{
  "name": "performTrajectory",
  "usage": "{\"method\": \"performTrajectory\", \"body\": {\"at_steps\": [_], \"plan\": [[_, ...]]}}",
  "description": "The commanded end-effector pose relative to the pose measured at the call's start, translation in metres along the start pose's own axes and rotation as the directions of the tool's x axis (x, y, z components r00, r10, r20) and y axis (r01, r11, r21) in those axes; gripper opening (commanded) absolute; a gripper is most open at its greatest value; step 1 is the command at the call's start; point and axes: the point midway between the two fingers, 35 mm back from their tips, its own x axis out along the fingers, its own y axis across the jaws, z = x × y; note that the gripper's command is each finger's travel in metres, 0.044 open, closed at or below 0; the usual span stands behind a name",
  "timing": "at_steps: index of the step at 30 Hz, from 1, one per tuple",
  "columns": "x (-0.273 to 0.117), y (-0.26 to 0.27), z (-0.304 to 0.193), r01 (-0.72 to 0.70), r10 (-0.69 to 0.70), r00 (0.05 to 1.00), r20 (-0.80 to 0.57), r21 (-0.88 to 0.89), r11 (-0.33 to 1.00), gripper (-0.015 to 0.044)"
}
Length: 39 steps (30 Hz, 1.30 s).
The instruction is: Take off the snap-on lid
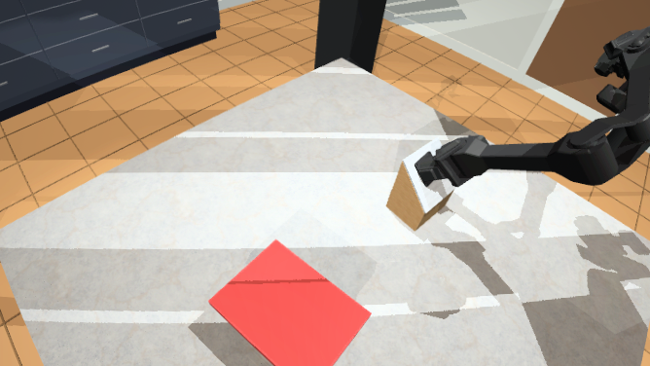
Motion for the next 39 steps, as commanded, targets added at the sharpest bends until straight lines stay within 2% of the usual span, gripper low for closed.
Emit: {"method": "performTrajectory", "body": {"at_steps": [1,3,6,7,10,13,20,23,30,32,39], "plan": [[-0.001,0.001,0.003,0.002,-0.002,1.0,0.009,-0.01,1.0,0.0374],[-0.007,0.006,0.025,0.027,-0.021,0.996,0.089,-0.075,0.997,0.0321],[-0.029,-0.001,0.065,0.089,-0.091,0.969,0.228,0.019,0.996,0.0242],[-0.037,-0.004,0.077,0.102,-0.114,0.956,0.271,0.058,0.993,0.0235],[-0.065,-0.01,0.112,0.114,-0.175,0.901,0.398,0.172,0.978,0.0235],[-0.082,-0.011,0.131,0.104,-0.205,0.86,0.467,0.233,0.967,0.0235],[-0.179,-0.003,0.206,-0.078,-0.29,0.595,0.749,0.413,0.907,0.0235],[-0.202,0.004,0.219,-0.134,-0.289,0.527,0.799,0.414,0.9,0.0235],[-0.31,0.052,0.26,-0.405,-0.219,0.18,0.959,0.275,0.872,0.0235],[-0.32,0.058,0.262,-0.428,-0.21,0.147,0.967,0.253,0.868,0.0235],[-0.422,0.123,0.268,-0.599,-0.066,-0.192,0.979,-0.063,0.798,0.0235]]}}
